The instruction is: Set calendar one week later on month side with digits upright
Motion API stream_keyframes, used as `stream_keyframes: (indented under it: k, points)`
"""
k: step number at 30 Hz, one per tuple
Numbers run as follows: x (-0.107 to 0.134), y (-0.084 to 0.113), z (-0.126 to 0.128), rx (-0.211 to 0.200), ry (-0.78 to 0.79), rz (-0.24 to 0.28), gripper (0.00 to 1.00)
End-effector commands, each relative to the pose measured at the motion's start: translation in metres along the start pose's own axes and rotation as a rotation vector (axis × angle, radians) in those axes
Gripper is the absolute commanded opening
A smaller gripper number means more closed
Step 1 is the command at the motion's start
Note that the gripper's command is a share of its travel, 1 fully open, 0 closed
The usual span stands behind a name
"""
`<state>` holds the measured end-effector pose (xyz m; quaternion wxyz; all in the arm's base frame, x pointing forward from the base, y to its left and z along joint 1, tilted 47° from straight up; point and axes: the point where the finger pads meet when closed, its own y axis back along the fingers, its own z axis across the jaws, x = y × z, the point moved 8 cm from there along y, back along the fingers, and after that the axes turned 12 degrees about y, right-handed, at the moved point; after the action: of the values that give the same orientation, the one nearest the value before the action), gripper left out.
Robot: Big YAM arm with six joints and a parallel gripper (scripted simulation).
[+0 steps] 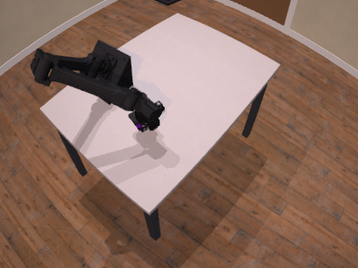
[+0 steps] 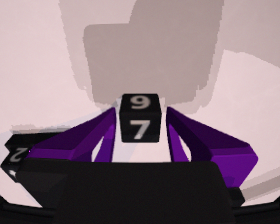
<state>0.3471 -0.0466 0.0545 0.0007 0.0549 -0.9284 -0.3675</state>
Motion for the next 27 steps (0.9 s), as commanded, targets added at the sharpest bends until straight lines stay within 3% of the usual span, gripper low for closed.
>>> stream_keyframes:
  k: [1,22,23,27]
  points:
    - [0.0015,-0.0032,0.0039,-0.002,0.016,-0.001,0.44]
    - [0.0015,-0.0032,0.0039,-0.002,0.016,-0.001,0.44]
    - [0.0015,-0.0032,0.0039,-0.002,0.016,-0.001,0.25]
    - [0.0015,-0.0032,0.0039,-0.002,0.016,-0.001,0.25]
